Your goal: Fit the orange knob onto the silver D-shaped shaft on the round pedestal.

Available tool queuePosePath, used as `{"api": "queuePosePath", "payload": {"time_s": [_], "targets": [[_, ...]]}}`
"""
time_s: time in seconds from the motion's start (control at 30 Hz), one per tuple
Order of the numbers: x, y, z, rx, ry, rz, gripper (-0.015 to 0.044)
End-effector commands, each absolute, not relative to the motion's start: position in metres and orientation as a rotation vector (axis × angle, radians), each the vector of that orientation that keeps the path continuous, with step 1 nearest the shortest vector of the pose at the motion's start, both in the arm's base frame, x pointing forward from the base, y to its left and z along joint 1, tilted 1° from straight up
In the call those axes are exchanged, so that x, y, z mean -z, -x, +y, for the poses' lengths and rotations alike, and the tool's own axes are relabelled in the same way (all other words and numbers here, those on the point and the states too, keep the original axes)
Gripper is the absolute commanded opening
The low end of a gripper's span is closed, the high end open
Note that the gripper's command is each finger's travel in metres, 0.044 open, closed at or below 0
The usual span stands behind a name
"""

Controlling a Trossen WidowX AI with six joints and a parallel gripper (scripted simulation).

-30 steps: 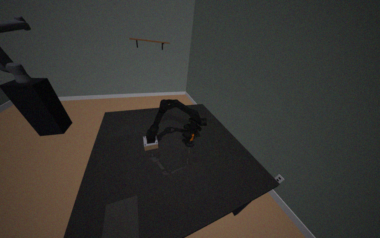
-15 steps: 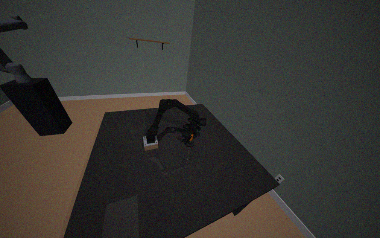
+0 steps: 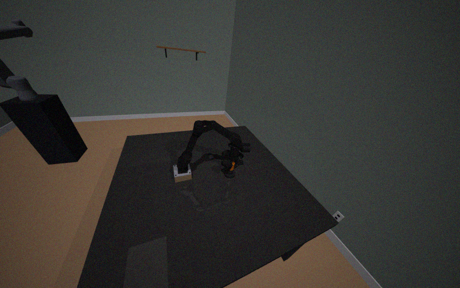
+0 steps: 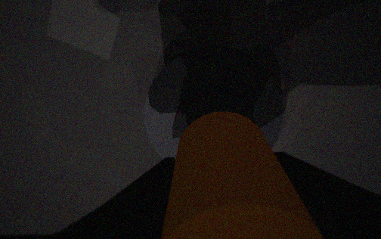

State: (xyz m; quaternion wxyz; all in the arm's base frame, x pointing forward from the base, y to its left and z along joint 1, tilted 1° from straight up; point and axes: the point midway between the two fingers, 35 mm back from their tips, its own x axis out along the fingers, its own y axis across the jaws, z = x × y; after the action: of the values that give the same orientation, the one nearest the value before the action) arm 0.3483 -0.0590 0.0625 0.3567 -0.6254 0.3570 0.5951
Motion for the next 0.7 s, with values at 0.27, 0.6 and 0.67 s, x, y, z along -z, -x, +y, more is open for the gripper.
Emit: {"api": "queuePosePath", "payload": {"time_s": [0.27,0.6,0.67], "targets": [[-0.0639,-0.3515,-0.0591,-1.531,1.624,0.911,0.0000],[-0.0672,-0.3482,-0.0584,-1.645,1.741,0.800,0.0000],[-0.0674,-0.3467,-0.0580,-1.672,1.769,0.771,0.0000]]}}
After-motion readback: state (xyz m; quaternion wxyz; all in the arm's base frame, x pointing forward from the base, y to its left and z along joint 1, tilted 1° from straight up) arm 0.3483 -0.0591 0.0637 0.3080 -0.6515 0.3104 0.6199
